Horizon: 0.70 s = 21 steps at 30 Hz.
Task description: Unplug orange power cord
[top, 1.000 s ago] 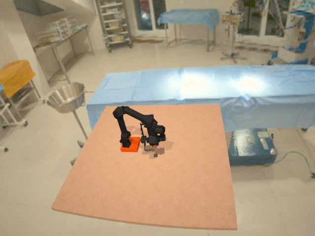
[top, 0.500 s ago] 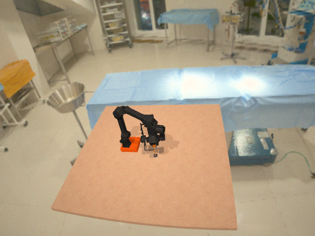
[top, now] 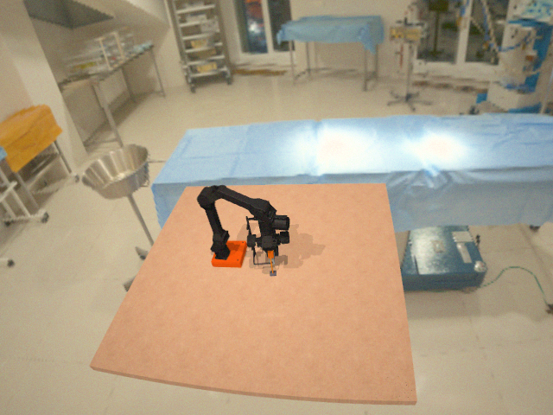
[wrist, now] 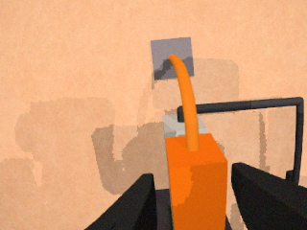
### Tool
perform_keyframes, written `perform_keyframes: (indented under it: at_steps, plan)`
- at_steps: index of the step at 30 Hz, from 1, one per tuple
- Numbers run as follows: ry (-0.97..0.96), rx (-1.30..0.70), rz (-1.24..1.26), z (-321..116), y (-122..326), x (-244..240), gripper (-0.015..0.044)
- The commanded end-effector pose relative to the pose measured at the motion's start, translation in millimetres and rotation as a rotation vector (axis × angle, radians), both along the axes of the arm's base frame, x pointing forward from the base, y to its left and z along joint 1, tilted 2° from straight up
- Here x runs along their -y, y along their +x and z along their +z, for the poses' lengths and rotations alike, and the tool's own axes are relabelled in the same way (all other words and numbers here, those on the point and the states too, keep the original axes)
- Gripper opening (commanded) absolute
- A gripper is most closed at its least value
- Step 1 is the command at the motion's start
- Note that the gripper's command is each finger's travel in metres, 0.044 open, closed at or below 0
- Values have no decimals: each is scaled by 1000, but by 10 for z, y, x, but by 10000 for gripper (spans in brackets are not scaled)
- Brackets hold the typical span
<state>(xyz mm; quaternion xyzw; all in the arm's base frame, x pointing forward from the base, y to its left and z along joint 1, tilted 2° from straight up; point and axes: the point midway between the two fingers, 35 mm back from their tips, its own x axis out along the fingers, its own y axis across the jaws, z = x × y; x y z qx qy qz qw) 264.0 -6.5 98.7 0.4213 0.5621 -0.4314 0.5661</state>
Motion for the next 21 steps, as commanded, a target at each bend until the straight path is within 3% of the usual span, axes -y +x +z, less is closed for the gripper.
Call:
perform_keyframes:
  at_steps: [1, 18, 21]
  plan:
    - [-2, -1, -3, 3, -37, -50, 160]
    - [-2, -1, -3, -117, -42, -57, 160]
    - [0, 4, 0, -92, -36, -60, 81]
